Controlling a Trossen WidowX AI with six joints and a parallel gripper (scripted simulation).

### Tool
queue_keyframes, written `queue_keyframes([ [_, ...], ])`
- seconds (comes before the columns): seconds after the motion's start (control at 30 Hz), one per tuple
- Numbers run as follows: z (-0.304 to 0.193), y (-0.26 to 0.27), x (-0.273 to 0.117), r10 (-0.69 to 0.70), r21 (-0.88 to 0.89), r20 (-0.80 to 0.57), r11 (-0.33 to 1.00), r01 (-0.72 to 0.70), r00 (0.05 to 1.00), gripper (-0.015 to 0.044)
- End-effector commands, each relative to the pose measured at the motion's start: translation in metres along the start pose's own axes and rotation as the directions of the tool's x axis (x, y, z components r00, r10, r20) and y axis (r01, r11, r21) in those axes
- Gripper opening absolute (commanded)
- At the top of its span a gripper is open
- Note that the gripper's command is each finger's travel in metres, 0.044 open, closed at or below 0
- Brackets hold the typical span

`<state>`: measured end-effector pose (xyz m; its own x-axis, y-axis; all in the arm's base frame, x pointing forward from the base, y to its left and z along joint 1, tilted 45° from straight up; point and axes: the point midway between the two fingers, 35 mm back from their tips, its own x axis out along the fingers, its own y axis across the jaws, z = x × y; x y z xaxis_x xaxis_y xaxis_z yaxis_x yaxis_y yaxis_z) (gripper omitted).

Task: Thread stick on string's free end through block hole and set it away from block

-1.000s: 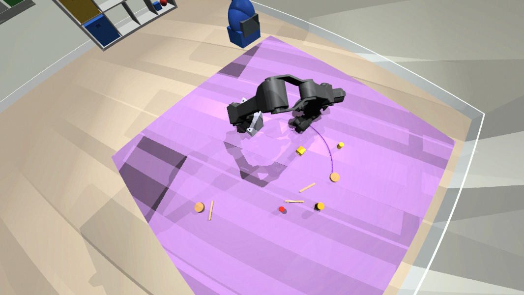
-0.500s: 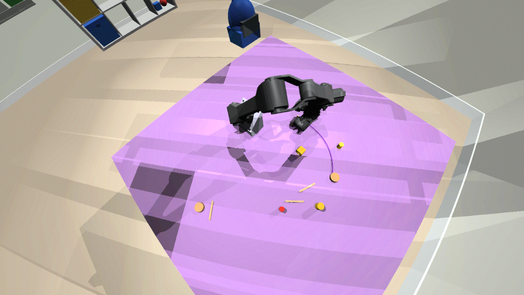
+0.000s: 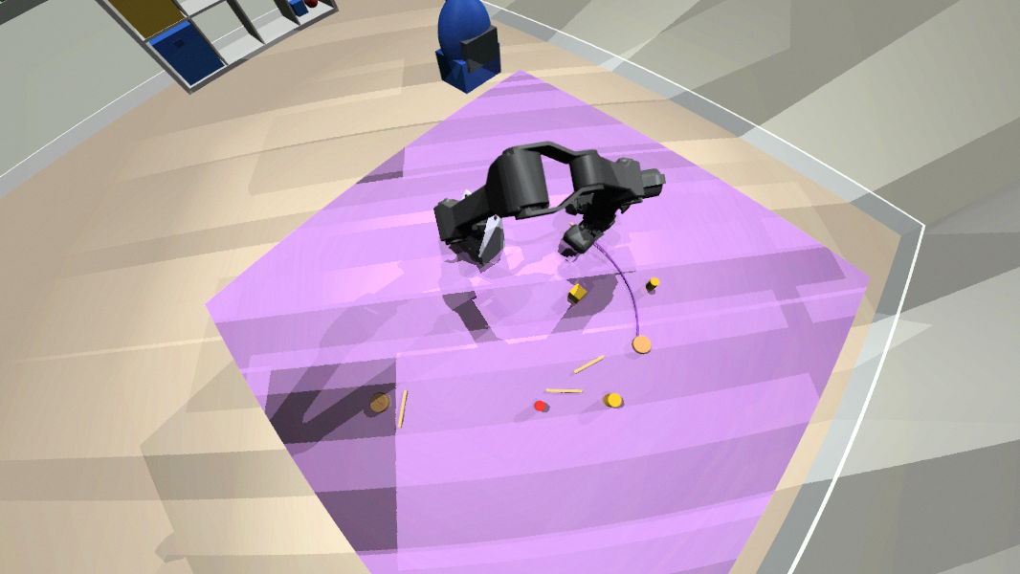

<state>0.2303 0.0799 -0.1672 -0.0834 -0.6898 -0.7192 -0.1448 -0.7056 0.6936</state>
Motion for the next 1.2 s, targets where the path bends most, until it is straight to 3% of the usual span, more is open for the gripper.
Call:
queue_keyframes([
  [0.0,-0.001,-0.003,-0.008,-0.009,0.006,-0.003,1.0,0.009,1.0,0.0],
  [1.17,0.0,0.0,-0.043,-0.002,0.0,-0.001,1.0,0.002,1.0,0.0],
])
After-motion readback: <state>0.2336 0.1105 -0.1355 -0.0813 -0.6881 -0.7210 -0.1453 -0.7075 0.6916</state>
